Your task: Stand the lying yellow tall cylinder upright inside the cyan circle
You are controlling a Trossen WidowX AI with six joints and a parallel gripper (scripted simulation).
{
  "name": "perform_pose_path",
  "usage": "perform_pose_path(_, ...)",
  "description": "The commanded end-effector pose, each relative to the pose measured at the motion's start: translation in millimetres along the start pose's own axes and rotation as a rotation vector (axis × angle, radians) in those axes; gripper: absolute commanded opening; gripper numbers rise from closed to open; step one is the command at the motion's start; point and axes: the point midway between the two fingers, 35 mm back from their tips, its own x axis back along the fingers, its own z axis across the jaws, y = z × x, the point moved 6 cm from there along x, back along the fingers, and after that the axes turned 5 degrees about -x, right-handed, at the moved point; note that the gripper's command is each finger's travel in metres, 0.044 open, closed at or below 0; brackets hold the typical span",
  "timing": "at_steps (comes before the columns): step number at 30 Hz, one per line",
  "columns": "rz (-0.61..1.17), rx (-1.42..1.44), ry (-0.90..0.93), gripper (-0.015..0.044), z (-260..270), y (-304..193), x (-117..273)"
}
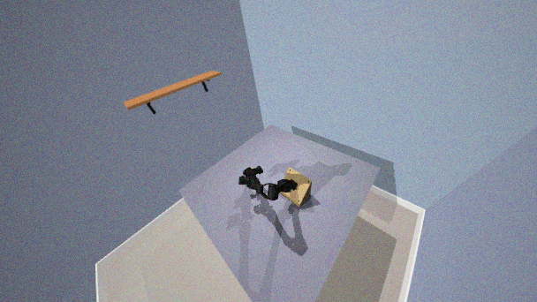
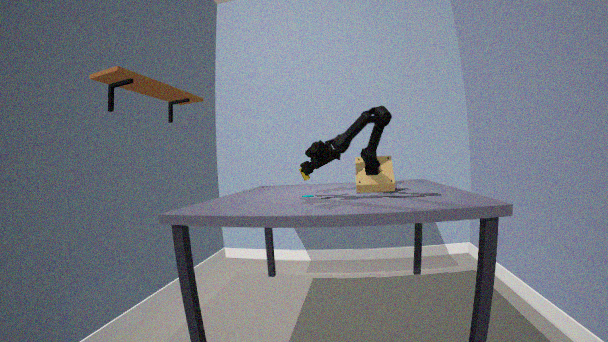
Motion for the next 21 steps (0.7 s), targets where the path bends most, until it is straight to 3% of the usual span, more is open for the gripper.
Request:
perform_pose_path(1,-0.031,-0.022,0.010,0.0105,-0.5,-0.4,2.8)
perform_pose_path(21,-0.145,-0.115,0.063,0.0105,-3.4,-3.9,14.9)
